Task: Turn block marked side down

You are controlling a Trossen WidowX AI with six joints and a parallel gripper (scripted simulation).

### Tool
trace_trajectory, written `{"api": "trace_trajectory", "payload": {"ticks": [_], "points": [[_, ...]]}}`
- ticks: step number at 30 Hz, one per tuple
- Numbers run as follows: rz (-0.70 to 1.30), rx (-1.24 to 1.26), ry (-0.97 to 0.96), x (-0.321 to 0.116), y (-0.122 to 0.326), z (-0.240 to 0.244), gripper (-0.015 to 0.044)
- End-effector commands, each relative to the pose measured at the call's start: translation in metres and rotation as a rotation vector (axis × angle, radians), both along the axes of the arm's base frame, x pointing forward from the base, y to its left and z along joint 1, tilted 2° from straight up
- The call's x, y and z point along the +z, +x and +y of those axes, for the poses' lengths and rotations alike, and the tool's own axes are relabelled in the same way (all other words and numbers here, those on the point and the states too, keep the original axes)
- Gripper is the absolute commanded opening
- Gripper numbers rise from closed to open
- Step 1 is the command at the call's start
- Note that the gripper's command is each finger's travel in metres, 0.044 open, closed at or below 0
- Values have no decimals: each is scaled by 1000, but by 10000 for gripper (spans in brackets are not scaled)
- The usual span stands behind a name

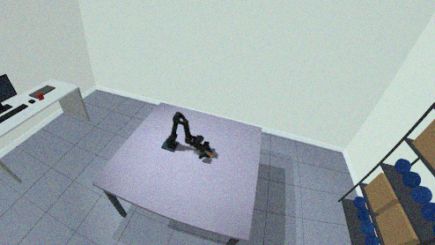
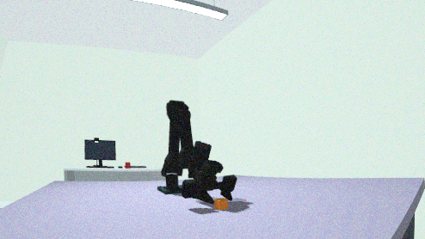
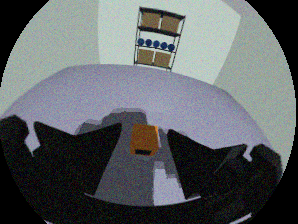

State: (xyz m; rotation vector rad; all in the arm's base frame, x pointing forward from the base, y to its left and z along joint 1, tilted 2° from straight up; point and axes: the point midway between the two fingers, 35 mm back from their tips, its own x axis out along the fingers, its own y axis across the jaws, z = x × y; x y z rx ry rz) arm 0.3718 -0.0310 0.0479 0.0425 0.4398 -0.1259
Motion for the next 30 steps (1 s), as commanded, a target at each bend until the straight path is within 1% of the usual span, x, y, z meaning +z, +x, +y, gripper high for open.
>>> {"api": "trace_trajectory", "payload": {"ticks": [1, 3, 30], "points": [[0, -2, -6, 0, 0, -1, 394], [0, -2, -6, 0, 0, -1, 440], [0, -2, -6, 0, 0, -1, 440]]}}
